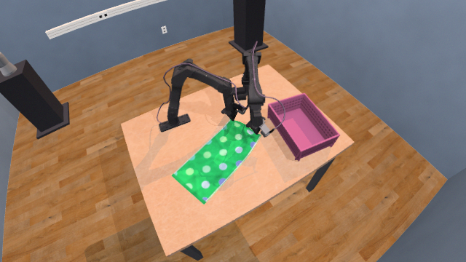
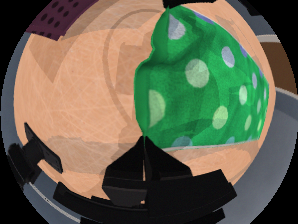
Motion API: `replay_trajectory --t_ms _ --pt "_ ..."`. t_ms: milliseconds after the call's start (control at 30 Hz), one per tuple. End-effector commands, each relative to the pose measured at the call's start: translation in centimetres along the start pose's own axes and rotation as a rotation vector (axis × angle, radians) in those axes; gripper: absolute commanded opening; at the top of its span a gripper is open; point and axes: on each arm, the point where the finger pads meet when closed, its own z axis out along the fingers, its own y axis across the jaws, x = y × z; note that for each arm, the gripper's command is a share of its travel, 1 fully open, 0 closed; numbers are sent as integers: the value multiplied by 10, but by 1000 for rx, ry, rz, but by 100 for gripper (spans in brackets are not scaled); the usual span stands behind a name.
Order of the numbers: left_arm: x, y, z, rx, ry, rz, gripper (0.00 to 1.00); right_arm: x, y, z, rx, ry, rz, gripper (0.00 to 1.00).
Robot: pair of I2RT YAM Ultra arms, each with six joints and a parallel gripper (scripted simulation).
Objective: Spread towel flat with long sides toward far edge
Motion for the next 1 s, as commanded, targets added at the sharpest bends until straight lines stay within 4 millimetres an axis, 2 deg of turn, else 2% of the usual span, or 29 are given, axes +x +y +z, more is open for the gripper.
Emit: replay_trajectory --t_ms 0,333,367,500,533,800,833,900,933,967 --pt "2 7 2 -31 7 11 0 3 -4 -1 11 17 -6 0" --pt "-1 1 -3 -4 -4 3 0 0 -1 -3 0 0 -1 0" --pt "2 -1 8 -17 -4 19 0 -10 1 -20 -17 -21 -1 0" --pt "4 2 8 -26 4 20 0 -9 1 -18 -13 -16 1 0" --pt "-6 -4 -13 10 -28 19 0 -12 -2 -24 -18 -25 -1 0" --pt "-15 -2 -27 21 -45 29 0 -16 -9 -36 -24 -39 -17 0" --pt "-19 -2 -37 26 -54 44 0 -19 -14 -45 -28 -49 -27 0" --pt "-19 -2 -36 26 -54 44 0 -19 -14 -45 -28 -49 -27 0" --pt "-23 -3 -47 32 -64 63 0 -23 -20 -56 -34 -60 -39 0" --pt "-23 -3 -47 32 -64 63 0 -23 -20 -56 -34 -60 -39 0"
